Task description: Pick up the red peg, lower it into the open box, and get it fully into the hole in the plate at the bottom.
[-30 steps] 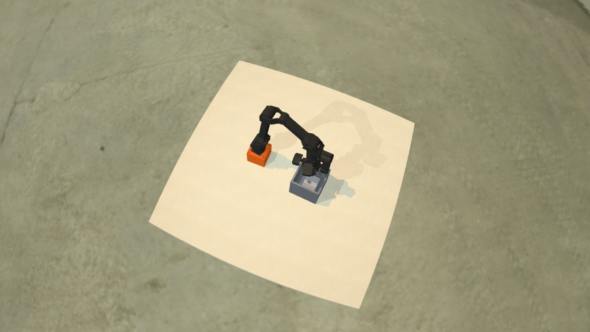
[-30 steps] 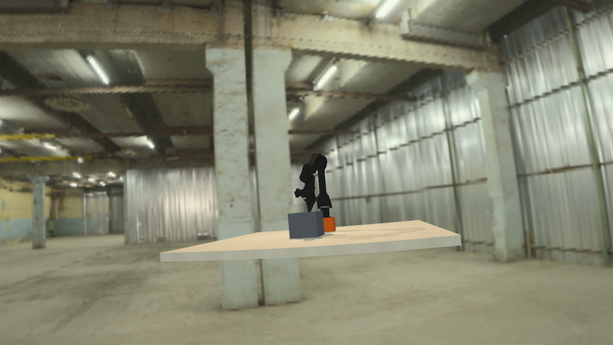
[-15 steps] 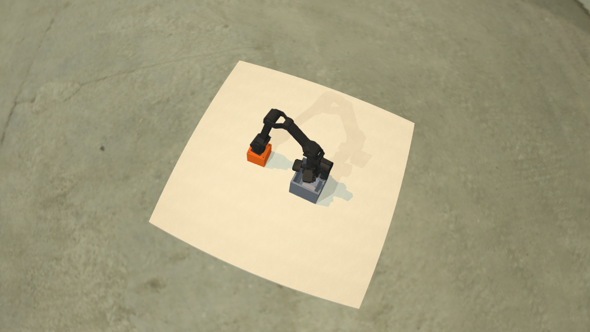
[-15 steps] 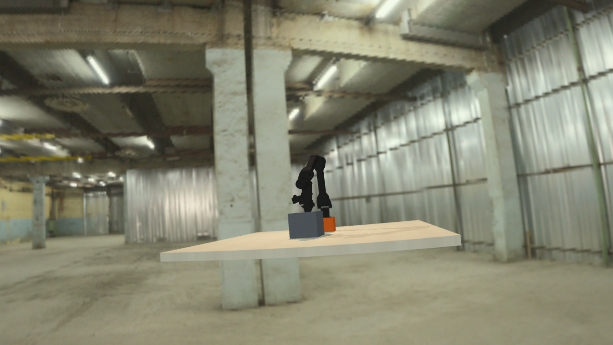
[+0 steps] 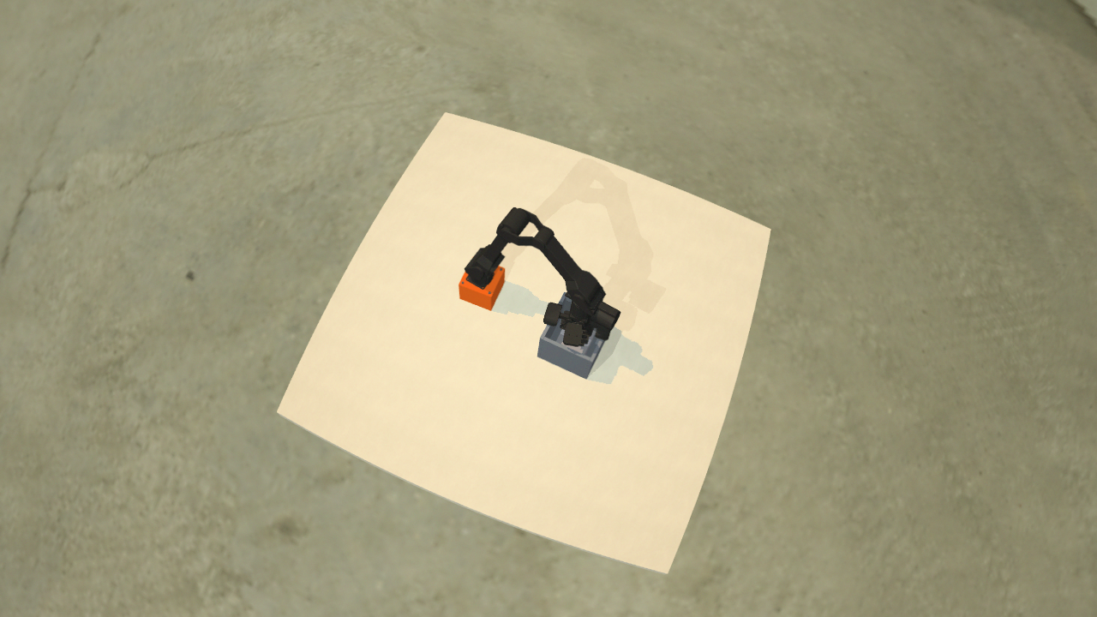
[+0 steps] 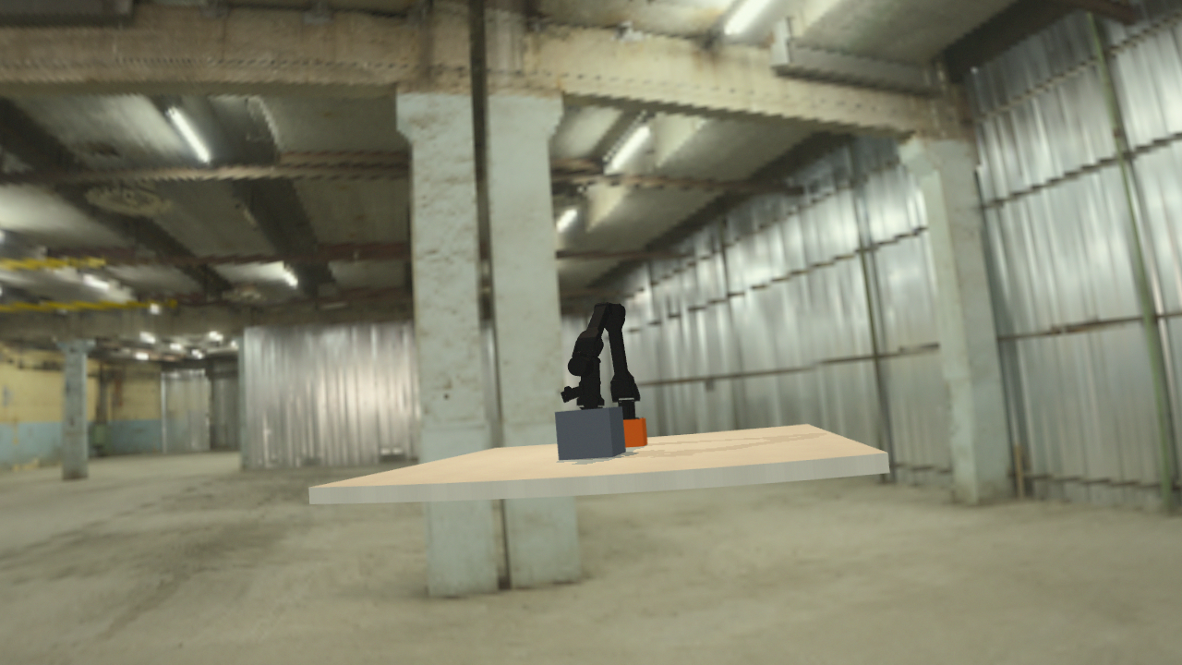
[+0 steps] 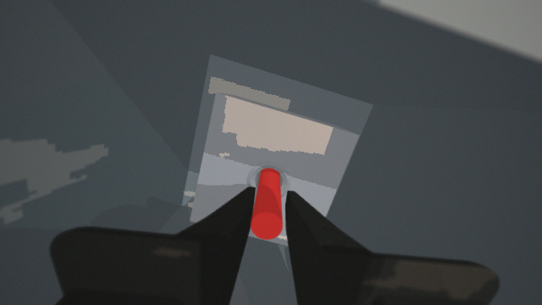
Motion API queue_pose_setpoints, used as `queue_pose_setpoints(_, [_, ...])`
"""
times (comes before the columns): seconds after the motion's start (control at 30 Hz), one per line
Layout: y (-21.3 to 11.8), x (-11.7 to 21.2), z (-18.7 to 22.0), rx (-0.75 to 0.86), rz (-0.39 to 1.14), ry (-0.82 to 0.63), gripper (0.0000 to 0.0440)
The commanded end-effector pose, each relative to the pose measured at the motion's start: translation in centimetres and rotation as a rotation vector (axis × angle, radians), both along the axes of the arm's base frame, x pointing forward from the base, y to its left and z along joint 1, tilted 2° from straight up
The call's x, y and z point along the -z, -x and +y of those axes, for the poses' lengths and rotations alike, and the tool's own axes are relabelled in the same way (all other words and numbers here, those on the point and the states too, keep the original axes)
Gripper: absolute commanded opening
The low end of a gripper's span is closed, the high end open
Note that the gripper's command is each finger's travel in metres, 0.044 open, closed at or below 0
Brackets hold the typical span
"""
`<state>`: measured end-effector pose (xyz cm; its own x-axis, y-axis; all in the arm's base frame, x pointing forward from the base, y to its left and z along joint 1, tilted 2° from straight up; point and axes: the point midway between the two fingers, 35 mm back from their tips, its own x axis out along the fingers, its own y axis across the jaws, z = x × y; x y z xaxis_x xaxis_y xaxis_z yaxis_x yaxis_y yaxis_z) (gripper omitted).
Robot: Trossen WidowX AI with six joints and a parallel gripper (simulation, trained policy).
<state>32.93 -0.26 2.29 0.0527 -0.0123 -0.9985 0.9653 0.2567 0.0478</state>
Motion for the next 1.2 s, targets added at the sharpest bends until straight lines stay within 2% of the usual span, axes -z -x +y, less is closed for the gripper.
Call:
queue_pose_setpoints(0.0, [0.1, 0.3, 0.4, -0.008, 0.016, -0.023, 0.0099])
queue_pose_setpoints(0.17, [0.6, -0.3, 1.4, 0.006, 0.047, -0.087, 0.0094])
queue_pose_setpoints(0.4, [1.8, -2.1, 3.0, 0.017, 0.104, -0.162, 0.0044])
queue_pose_setpoints(0.73, [2.7, -4.1, 4.3, 0.044, 0.149, -0.230, 0.0000])
queue_pose_setpoints(1.17, [0.0, -8.0, 3.9, 0.058, 0.071, -0.354, 0.0013])
